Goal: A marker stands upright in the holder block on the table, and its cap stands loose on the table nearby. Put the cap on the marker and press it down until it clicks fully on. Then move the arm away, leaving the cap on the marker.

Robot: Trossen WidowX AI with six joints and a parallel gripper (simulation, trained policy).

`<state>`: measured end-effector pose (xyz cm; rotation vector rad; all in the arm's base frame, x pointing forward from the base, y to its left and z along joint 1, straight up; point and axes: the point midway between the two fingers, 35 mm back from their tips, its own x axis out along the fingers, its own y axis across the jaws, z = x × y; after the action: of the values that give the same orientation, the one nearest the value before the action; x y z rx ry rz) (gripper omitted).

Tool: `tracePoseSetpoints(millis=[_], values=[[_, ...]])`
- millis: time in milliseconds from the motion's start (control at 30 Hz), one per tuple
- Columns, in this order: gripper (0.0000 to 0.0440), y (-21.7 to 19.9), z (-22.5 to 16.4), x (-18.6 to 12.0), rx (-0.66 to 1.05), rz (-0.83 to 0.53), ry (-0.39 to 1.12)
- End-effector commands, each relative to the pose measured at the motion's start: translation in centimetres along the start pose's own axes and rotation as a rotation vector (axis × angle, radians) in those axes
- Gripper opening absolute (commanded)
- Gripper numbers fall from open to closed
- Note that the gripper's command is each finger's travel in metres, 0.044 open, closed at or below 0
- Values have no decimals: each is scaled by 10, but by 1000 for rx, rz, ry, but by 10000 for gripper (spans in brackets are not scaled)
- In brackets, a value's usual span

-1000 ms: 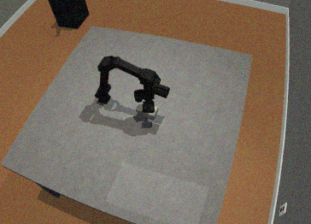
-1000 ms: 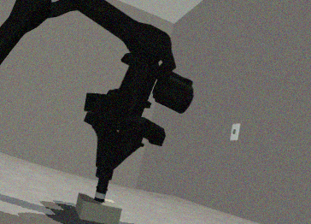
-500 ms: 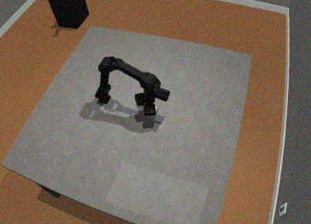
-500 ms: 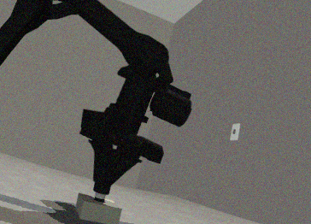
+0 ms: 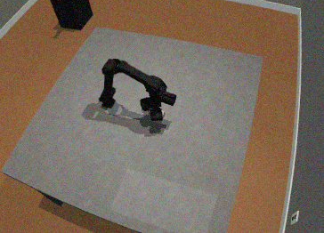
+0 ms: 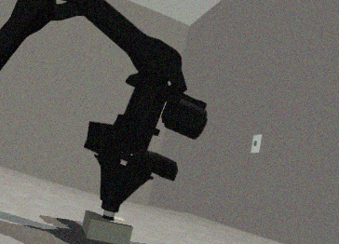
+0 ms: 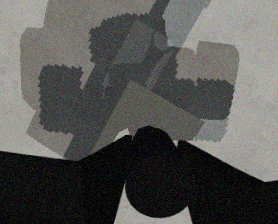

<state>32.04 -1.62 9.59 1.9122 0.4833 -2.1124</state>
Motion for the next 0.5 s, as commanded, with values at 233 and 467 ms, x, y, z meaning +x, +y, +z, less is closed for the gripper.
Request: tracePoseSetpoints(millis=[233, 467], values=[[69, 5, 8, 19, -35, 19, -39], [77, 8, 7, 20, -57, 37, -29]])
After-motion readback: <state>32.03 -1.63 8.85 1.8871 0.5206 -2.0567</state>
